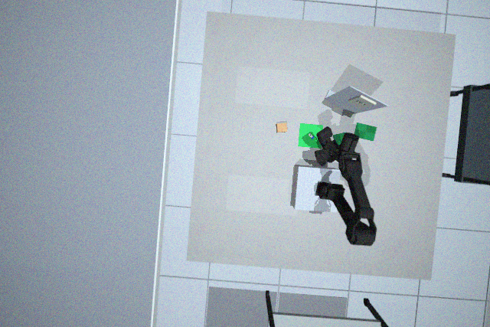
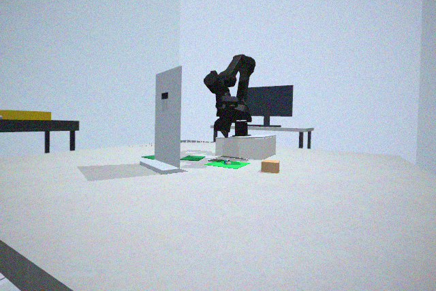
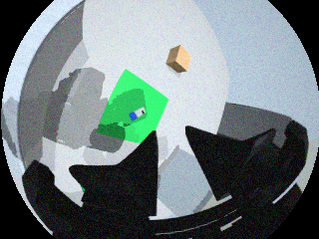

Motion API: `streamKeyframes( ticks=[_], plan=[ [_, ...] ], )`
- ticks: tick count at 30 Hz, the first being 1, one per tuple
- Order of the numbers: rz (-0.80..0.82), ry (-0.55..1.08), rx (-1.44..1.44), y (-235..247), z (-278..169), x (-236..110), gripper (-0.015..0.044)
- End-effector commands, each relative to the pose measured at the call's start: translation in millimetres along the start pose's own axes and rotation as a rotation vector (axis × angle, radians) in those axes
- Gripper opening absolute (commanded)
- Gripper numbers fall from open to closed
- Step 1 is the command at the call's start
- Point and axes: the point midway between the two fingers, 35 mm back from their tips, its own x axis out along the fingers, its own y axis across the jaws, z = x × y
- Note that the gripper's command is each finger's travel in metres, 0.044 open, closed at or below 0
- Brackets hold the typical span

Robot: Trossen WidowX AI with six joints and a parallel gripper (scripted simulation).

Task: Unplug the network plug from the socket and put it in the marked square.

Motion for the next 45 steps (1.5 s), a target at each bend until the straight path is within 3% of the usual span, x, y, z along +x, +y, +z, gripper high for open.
streamKeyframes(
  ticks=[1,17,45],
  plan=[
    [-0.007,0.004,0.002,-4.0,0.0,-6.3,0.0156],
    [-0.001,-0.001,0.000,-11.1,2.0,-21.3,0.0156],
    [-0.007,0.003,0.002,-65.4,1.9,-100.2,0.0156]
  ],
)
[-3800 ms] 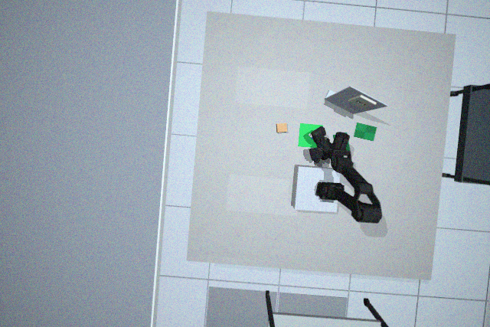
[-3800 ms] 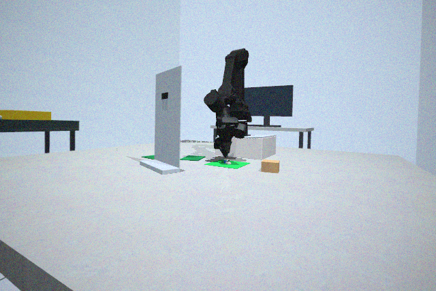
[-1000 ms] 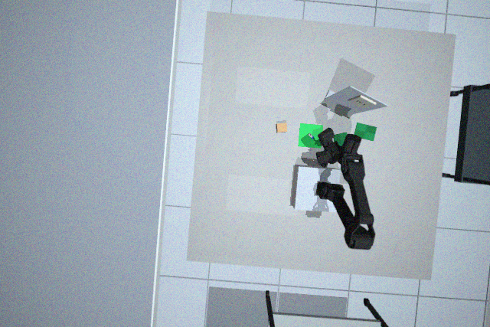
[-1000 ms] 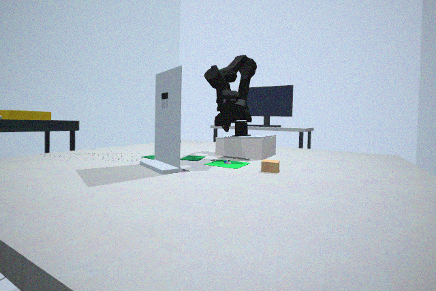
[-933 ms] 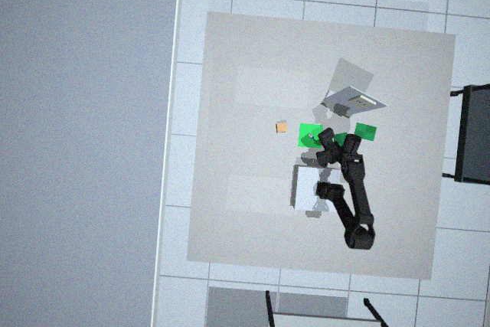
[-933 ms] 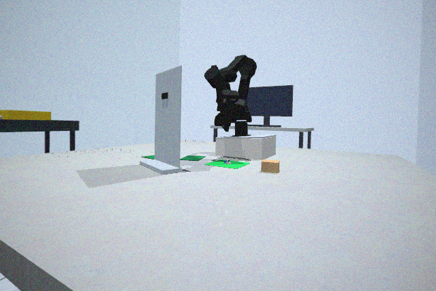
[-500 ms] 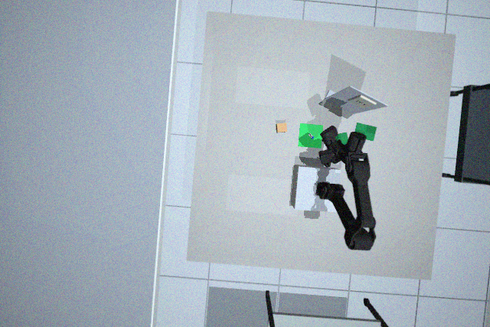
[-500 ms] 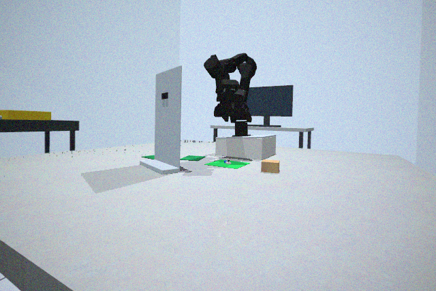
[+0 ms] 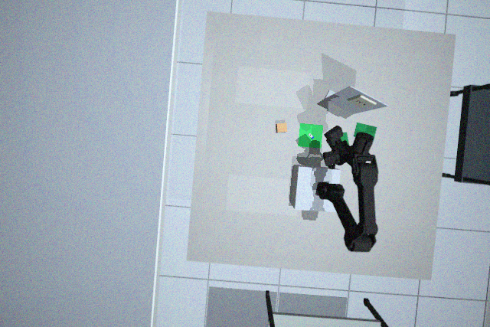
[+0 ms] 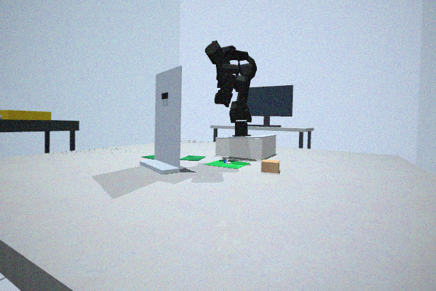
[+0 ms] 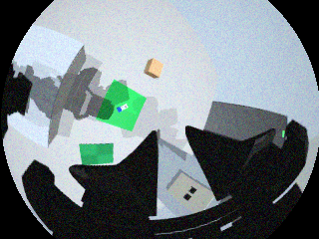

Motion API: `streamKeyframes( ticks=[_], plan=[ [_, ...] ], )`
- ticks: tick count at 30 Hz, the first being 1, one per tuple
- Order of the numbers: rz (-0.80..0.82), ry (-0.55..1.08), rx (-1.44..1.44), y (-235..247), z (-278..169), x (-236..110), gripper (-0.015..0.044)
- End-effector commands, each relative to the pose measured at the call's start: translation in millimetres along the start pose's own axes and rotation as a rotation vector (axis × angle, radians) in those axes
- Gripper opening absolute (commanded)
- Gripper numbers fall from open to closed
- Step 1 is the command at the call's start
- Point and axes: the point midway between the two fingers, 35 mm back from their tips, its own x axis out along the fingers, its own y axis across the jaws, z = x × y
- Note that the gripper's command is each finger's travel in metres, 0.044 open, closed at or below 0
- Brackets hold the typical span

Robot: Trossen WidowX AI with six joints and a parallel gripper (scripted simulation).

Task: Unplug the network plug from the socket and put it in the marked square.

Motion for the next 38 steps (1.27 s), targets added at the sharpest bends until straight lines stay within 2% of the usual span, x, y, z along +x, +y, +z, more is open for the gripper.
streamKeyframes(
  ticks=[1,4,15,38],
  plan=[
    [-0.005,0.009,0.002,-6.0,1.3,-13.8,0.0156],
    [-0.005,0.009,0.003,-8.1,2.0,-18.5,0.0156],
    [-0.005,0.009,0.003,-8.1,2.0,-18.5,0.0440],
    [-0.005,0.009,0.003,-8.1,2.0,-18.5,0.0440]
  ],
)
